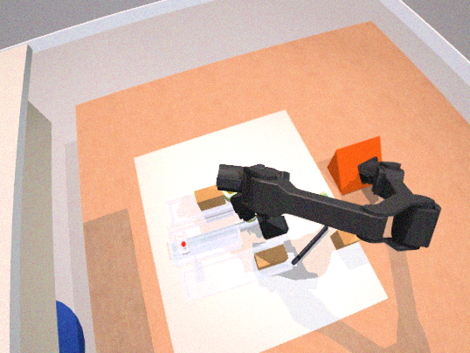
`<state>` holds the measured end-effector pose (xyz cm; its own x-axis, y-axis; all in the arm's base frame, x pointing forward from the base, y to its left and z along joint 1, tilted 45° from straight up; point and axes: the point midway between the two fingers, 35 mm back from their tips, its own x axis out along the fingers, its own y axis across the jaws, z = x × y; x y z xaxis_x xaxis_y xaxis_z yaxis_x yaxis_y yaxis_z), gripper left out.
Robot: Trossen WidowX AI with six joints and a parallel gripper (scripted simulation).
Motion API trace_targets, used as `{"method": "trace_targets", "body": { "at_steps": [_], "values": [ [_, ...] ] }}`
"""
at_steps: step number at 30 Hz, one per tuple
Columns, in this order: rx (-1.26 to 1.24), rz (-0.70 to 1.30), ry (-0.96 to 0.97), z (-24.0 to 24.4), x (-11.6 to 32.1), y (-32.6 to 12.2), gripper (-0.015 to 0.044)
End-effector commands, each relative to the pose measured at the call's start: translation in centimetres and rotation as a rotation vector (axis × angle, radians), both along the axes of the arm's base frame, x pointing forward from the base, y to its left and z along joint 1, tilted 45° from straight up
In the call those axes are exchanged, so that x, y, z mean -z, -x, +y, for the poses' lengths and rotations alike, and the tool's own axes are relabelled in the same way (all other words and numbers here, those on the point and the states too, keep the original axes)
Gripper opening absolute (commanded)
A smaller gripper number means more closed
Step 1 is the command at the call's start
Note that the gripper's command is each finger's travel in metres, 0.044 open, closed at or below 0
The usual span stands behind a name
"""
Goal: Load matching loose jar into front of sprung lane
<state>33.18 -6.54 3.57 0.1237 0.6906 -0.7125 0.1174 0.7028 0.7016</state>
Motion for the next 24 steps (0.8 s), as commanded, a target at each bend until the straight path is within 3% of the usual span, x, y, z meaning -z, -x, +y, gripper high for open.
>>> {"method": "trace_targets", "body": {
  "at_steps": [1,12,24],
  "values": [
    [-0.003,-0.003,-0.001,0.0,0.0,0.1,0.0],
    [-0.003,-0.003,-0.001,0.0,0.0,0.0,0.0275],
    [-0.003,-0.003,0.0,-1.4,-1.4,0.3,0.0275]
  ]
}}
